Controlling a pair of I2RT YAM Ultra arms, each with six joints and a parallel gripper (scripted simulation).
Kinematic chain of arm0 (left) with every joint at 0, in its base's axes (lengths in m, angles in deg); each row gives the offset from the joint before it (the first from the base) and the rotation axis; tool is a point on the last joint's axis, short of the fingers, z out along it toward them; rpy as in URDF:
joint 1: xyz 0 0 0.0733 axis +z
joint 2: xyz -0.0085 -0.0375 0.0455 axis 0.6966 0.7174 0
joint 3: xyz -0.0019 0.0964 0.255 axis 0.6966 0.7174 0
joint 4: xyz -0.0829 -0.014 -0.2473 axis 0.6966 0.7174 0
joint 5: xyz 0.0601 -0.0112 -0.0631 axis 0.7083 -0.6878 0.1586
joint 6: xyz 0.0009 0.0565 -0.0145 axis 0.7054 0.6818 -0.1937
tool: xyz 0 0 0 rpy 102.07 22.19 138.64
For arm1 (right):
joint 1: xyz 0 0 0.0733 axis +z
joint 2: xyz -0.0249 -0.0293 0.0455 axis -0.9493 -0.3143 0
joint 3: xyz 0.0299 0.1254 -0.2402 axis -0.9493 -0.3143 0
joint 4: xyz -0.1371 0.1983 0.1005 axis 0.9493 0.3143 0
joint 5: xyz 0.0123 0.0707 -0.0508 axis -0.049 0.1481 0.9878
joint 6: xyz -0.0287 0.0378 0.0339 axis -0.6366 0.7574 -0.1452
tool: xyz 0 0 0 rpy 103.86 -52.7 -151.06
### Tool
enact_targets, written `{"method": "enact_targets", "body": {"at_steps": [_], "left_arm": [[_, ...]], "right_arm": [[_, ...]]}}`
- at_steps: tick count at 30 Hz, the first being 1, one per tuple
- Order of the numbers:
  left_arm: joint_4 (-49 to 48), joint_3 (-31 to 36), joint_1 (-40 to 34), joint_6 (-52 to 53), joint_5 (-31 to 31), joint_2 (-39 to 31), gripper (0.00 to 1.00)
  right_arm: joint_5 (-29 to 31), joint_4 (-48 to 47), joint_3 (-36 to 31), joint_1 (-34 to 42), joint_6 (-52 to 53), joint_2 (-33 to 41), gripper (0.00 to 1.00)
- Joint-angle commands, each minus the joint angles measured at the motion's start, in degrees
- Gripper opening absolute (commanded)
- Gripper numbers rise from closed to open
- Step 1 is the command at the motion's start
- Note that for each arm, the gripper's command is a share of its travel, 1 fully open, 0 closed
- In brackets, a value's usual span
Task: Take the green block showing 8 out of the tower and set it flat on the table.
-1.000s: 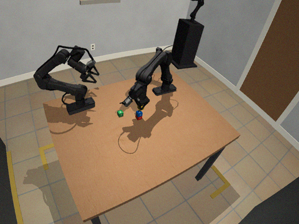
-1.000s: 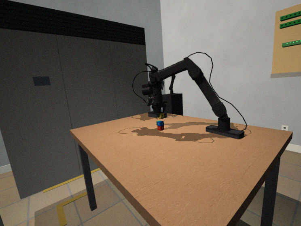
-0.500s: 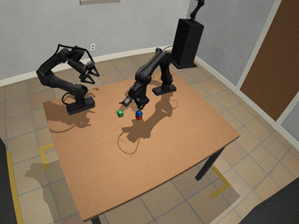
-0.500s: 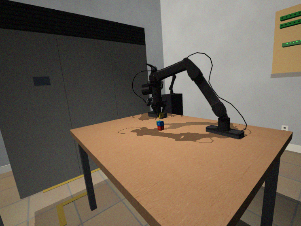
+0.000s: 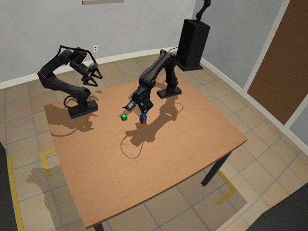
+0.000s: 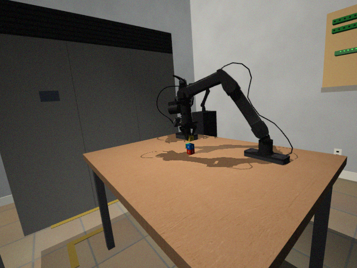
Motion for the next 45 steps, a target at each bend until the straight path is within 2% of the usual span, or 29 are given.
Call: {"method": "enact_targets", "body": {"at_steps": [1,42,43,44,45], "left_arm": [[-2.3,1.1,-0.5,-0.2,-0.1,0.0,0.27],[-6.1,5.4,0.1,0.3,-0.1,-1.3,0.27],[-6.1,5.4,0.1,0.3,-0.1,-1.3,0.38],[-6.1,5.4,0.1,0.3,-0.1,-1.3,0.43],[-5.4,4.6,0.0,0.2,-0.1,-1.5,0.54]], "right_arm": [[-0.3,-0.2,0.1,-0.6,-0.3,0.2,1.0],[-0.3,-0.2,0.1,-0.6,-0.3,0.2,1.0],[-0.3,-0.2,0.1,-0.6,-0.3,0.2,1.0],[-0.3,-0.2,0.1,-0.6,-0.3,0.2,1.0],[-0.3,-0.2,0.1,-0.6,-0.3,0.2,1.0]]}}
